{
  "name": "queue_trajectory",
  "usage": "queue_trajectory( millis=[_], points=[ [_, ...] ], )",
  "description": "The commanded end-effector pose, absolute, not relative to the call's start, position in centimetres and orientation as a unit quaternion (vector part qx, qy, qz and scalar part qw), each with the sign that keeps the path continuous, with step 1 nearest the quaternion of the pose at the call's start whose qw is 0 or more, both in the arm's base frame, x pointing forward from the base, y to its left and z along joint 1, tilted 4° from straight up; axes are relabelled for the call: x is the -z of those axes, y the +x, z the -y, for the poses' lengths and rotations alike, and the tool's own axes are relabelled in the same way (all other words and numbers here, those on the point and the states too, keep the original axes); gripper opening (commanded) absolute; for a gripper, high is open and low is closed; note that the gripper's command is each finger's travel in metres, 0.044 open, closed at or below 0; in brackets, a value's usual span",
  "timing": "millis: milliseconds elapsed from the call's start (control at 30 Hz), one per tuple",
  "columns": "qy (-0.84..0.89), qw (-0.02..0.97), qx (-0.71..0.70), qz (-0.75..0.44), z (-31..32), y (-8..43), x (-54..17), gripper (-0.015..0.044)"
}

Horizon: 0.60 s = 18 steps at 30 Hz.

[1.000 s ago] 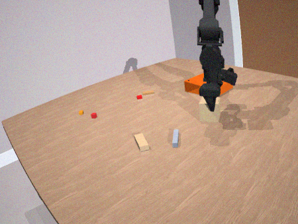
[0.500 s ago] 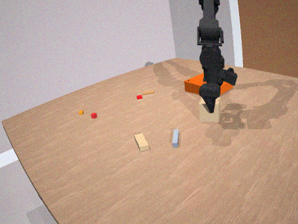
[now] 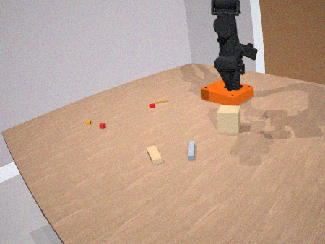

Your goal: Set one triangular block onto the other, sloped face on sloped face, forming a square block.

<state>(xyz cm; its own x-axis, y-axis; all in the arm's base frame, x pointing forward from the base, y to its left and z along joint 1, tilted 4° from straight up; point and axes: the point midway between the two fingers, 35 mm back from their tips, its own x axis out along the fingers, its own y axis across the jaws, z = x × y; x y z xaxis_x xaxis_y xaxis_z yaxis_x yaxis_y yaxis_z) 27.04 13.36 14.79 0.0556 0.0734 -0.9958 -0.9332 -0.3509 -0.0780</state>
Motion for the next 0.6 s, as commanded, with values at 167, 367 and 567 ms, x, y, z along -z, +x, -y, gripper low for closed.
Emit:
queue_trajectory(
  millis=[167, 367, 567],
  points=[
    [-0.584, 0.436, -0.578, -0.367, -13.22, 26.90, -15.80, 0.0440],
    [-0.584, 0.436, -0.578, -0.367, -13.22, 26.90, -15.80, 0.0440],
    [-0.584, 0.436, -0.578, -0.367, -13.22, 26.90, -15.80, 0.0440]
  ],
)
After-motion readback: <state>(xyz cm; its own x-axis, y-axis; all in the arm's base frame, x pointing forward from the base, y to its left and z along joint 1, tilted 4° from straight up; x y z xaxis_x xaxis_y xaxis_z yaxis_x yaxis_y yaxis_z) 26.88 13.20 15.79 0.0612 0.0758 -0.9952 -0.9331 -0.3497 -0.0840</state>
